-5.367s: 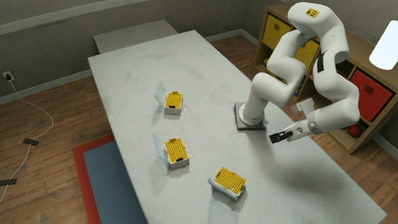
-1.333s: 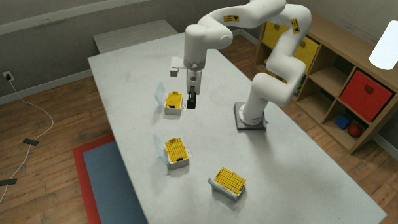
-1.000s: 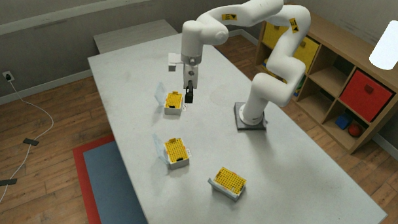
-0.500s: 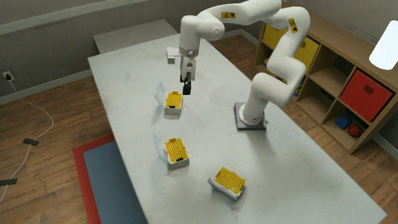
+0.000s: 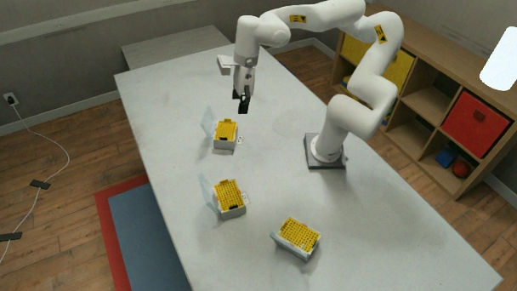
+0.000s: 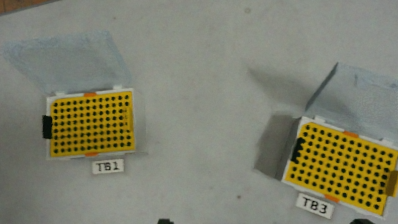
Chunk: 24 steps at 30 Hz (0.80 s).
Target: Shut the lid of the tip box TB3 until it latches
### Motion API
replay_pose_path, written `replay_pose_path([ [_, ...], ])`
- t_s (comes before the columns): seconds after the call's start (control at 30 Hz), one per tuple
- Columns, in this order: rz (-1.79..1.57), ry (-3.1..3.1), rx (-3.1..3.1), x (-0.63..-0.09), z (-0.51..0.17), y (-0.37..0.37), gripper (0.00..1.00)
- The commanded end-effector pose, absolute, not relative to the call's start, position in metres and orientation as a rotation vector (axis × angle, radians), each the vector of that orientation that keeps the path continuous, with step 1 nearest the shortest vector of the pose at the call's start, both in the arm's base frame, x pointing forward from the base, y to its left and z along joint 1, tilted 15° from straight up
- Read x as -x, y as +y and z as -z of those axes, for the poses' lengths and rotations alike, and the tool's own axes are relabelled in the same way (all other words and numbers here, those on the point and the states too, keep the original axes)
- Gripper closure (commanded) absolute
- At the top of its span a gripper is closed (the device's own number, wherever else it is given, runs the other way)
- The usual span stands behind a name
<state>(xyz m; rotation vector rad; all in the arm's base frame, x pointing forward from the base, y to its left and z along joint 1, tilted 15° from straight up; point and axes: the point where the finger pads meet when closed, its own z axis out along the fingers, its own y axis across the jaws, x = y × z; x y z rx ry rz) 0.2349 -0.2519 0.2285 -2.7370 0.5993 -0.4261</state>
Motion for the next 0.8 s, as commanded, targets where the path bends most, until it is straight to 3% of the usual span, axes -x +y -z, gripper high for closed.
replay_pose_path([
  [0.0, 0.439, 0.586, 2.741, -0.230, -0.226, -0.260, 0.00],
  [0.77, 0.549, 0.383, 2.815, -0.171, -0.186, -0.311, 0.00],
])
